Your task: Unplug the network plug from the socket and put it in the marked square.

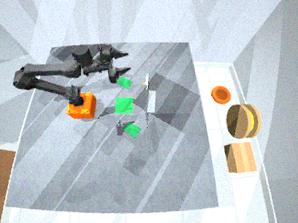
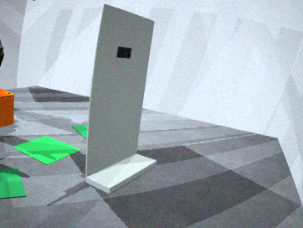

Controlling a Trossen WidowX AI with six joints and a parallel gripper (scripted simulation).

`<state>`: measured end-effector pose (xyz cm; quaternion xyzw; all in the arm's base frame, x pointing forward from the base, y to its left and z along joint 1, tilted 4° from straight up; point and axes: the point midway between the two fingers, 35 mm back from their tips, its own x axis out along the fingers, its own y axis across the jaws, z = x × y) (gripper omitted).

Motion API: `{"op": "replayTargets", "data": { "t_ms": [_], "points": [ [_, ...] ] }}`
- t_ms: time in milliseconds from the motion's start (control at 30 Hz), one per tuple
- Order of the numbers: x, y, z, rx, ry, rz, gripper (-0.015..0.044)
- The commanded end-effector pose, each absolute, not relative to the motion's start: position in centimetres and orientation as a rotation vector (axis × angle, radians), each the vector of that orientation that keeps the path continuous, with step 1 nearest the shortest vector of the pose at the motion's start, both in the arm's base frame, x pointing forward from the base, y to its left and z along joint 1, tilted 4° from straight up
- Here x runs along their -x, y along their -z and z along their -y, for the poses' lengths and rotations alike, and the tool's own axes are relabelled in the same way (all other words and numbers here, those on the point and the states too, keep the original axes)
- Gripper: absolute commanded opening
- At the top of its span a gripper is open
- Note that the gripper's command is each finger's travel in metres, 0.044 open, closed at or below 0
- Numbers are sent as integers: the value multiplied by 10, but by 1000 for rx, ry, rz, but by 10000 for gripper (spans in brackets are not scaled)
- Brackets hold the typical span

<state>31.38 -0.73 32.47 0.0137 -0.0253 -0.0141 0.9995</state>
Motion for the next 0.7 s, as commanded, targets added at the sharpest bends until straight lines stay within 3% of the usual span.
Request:
{"op": "replayTargets", "data": {
  "t_ms": [0,267,667],
  "points": [
    [-314,-324,7,-33,28,51,374],
    [-336,-295,11,-287,23,63,164],
    [-354,-245,16,-702,9,80,156]
  ]
}}
